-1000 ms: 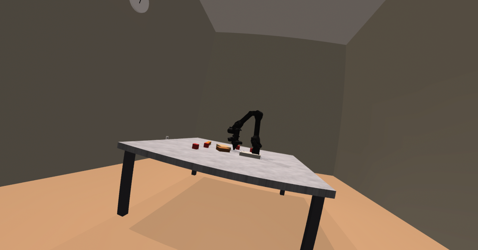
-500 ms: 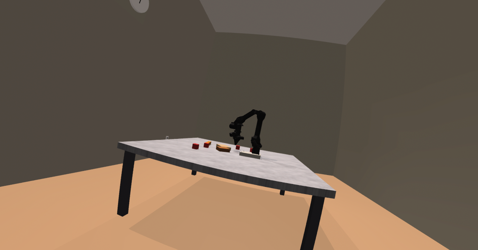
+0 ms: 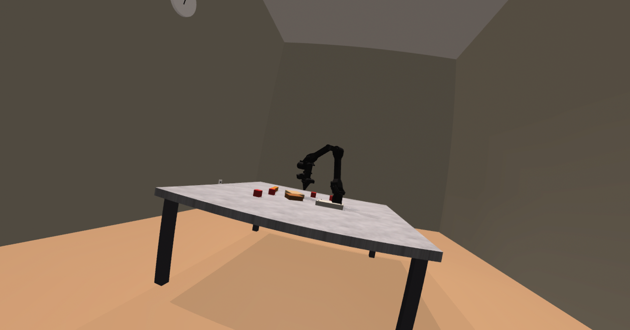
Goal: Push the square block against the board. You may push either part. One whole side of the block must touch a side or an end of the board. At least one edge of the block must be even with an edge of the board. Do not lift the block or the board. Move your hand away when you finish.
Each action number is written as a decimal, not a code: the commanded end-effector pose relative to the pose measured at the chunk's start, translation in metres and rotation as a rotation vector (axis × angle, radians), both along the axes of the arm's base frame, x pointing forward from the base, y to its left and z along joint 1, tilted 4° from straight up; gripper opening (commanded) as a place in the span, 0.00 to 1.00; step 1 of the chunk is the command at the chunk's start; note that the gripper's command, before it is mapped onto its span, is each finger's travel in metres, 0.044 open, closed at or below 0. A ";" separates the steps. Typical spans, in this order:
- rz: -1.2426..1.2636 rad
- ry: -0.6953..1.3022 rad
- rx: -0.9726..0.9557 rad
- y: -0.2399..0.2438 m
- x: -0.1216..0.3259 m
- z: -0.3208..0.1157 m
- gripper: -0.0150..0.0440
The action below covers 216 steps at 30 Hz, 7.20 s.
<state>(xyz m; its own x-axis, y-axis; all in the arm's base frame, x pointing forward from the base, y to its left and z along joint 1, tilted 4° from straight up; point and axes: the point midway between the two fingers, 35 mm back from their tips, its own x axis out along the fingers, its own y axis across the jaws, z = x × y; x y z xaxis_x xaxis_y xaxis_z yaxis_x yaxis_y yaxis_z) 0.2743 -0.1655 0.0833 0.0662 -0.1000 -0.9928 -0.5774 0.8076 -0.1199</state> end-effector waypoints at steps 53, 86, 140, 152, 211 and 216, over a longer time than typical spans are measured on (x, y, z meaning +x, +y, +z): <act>-0.005 0.019 0.020 0.036 0.054 -0.045 0.25; -0.005 0.020 0.020 0.029 0.046 -0.045 0.25; -0.874 -0.072 0.067 0.000 0.109 0.024 0.25; -1.285 -0.112 0.093 -0.005 0.142 0.024 0.25; -1.576 -0.136 0.111 0.016 0.152 -0.035 0.25; -1.576 -0.137 0.111 0.009 0.157 -0.034 0.25</act>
